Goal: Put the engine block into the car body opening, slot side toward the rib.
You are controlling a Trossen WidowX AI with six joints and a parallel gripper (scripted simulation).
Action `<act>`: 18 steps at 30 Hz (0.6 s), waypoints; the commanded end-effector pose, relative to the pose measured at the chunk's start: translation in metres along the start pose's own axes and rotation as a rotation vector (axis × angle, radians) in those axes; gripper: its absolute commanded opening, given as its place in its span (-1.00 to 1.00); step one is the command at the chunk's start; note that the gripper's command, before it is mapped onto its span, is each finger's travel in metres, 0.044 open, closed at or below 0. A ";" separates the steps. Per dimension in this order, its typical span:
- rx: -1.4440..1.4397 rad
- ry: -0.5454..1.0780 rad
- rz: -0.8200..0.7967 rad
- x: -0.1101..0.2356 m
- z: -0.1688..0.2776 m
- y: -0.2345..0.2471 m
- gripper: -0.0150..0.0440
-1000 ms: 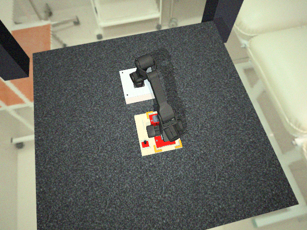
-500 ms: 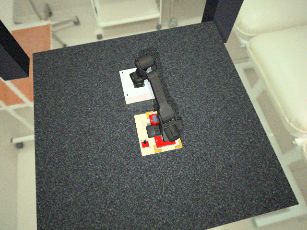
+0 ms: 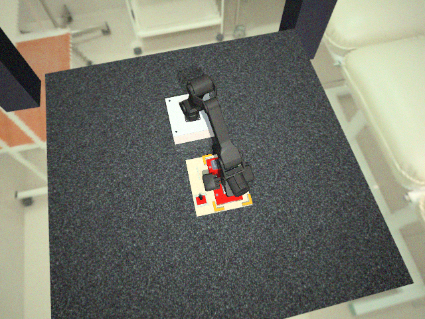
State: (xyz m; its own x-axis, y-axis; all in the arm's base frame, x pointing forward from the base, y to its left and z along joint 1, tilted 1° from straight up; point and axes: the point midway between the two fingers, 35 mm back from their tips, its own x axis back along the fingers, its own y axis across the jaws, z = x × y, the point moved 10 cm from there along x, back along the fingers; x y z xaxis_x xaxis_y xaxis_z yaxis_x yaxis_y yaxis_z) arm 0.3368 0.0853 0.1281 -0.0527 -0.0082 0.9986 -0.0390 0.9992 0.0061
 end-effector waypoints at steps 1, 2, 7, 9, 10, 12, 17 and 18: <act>0.000 0.000 0.001 0.000 0.000 0.000 0.85; 0.000 0.000 0.001 0.000 0.000 0.000 0.93; 0.000 0.000 0.001 0.000 0.000 0.000 1.00; 0.000 0.000 0.001 0.000 0.000 0.000 1.00; 0.000 0.000 0.001 0.000 0.000 0.000 1.00; 0.000 0.000 0.001 0.000 0.000 0.000 1.00; -0.003 -0.001 0.005 -0.001 0.003 0.000 0.91; -0.003 -0.001 0.005 -0.001 0.003 0.000 0.82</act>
State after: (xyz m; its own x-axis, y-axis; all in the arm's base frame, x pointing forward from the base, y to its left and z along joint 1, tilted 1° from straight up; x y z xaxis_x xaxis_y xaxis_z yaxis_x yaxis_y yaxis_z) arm 0.3360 0.0854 0.1280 -0.0546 -0.0084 0.9985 -0.0401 0.9992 0.0062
